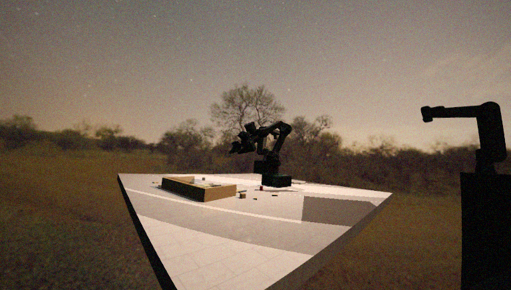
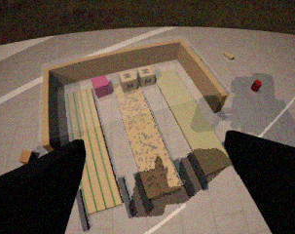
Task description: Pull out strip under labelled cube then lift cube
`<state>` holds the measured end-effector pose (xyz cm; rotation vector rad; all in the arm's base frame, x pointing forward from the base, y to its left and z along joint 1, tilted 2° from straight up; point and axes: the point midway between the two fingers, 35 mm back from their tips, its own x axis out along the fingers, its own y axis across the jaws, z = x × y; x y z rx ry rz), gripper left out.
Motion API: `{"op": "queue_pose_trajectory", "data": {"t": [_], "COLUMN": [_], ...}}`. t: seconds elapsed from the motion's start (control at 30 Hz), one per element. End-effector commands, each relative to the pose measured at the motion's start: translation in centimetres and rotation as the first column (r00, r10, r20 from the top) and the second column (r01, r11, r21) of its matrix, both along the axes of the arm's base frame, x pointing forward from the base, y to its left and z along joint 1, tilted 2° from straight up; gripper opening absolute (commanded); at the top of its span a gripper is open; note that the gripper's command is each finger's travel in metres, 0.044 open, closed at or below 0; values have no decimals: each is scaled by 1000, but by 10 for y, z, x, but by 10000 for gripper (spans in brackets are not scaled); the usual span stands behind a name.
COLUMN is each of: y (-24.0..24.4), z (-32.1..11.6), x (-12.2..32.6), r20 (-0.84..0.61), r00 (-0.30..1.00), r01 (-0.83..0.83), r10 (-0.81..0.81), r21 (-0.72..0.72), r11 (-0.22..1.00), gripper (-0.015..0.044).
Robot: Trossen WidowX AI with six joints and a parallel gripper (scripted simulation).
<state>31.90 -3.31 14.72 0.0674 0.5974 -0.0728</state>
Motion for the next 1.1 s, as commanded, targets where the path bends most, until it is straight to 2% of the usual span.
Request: {"op": "queue_pose_trajectory", "data": {"t": [0.0, 0.03, 0.1, 0.3, 0.53, 0.77, 1.07], "y": [1, 1, 0, -7, -14, -19, -20], "z": [0, 0, -2, -27, -65, -104, -111], "x": [0, 0, 3, 29, 51, 63, 64], "r20": [0, 0, -31, -304, -597, -792, -801], "r00": [1000, 1000, 999, 951, 792, 578, 563], "r01": [-9, -9, -14, -71, -162, -237, -241], "r10": [9, 9, 14, 59, 127, 199, 204], "r21": [-2, -2, -7, -29, -4, 71, 77], "r11": [1000, 1000, 1000, 997, 987, 969, 968], "gripper": [400, 400, 348, 190, 6, 0, 0]}}
